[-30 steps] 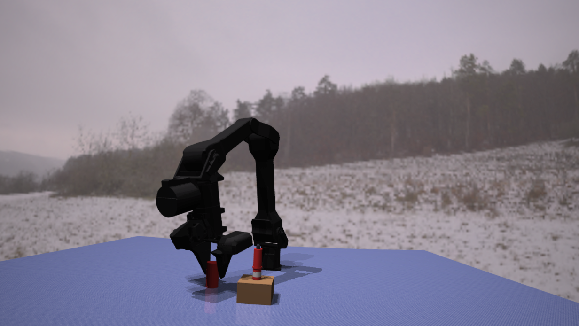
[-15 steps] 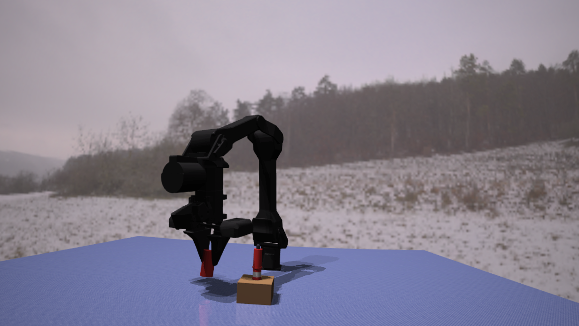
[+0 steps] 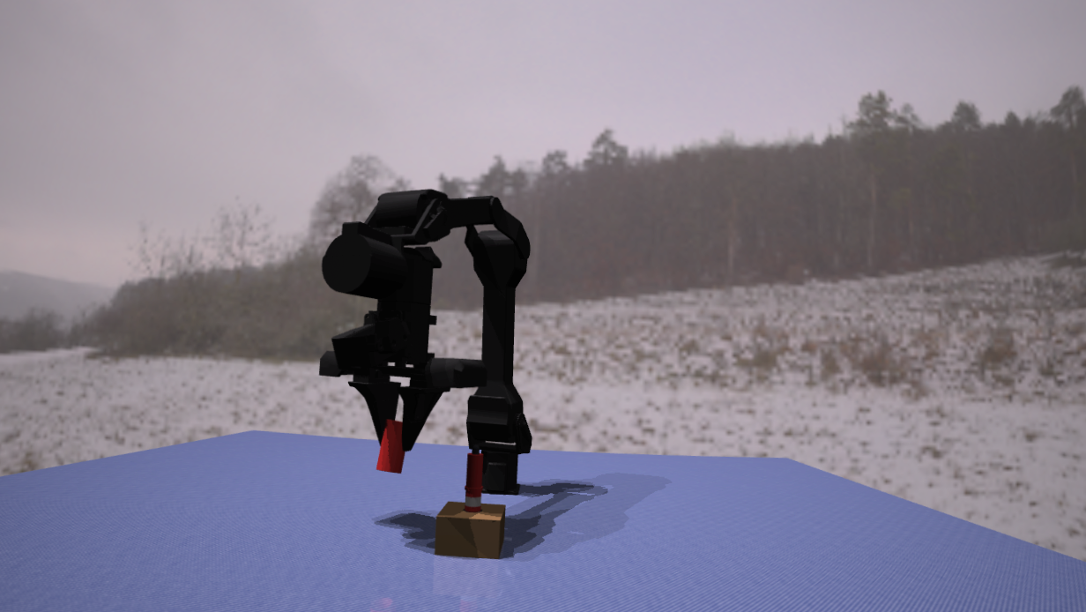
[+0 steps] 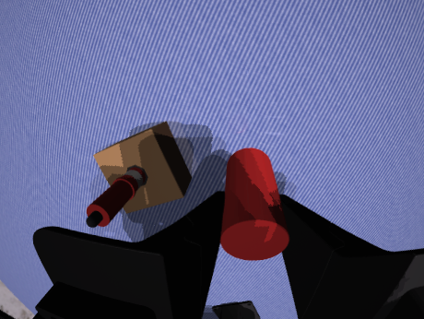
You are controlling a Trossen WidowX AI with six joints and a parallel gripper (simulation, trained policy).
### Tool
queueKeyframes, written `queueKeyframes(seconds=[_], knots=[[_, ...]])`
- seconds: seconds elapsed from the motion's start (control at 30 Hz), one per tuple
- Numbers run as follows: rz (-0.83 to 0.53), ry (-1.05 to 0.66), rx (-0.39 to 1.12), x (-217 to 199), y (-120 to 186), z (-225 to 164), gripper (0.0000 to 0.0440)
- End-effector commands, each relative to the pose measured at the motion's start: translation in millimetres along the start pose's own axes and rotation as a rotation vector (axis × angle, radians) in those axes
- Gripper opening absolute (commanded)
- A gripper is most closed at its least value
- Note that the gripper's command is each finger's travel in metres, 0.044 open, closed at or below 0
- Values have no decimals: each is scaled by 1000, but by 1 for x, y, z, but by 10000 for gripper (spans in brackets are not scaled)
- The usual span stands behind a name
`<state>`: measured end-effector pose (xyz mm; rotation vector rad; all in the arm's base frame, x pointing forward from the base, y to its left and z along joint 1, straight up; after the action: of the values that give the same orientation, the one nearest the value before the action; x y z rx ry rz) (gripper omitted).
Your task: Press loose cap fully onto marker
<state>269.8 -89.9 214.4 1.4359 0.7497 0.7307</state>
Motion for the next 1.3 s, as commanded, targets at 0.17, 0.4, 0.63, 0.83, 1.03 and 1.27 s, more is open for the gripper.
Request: queueKeyframes(seconds=[0.17, 0.4, 0.63, 0.83, 1.03, 1.27], knots=[[25, 17, -24, 27, 24, -7, 24], [35, 33, -24, 49, 39, -15, 15], [35, 52, -9, 68, 49, -26, 5], [25, 64, 10, 78, 53, -34, 0], [12, 67, 30, 83, 53, -38, 0], [-8, 65, 61, 84, 45, -39, 0]])
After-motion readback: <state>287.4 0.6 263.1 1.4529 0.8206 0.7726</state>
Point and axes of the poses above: the point midway between the two fingers, 35 mm back from their tips, its own y axis back along the fingers, its own x axis across the jaws, z = x × y, the point moved 8 cm from there along y, back along the fingers, and after that the axes turned 13 degrees about -y, right-handed, at the moved point
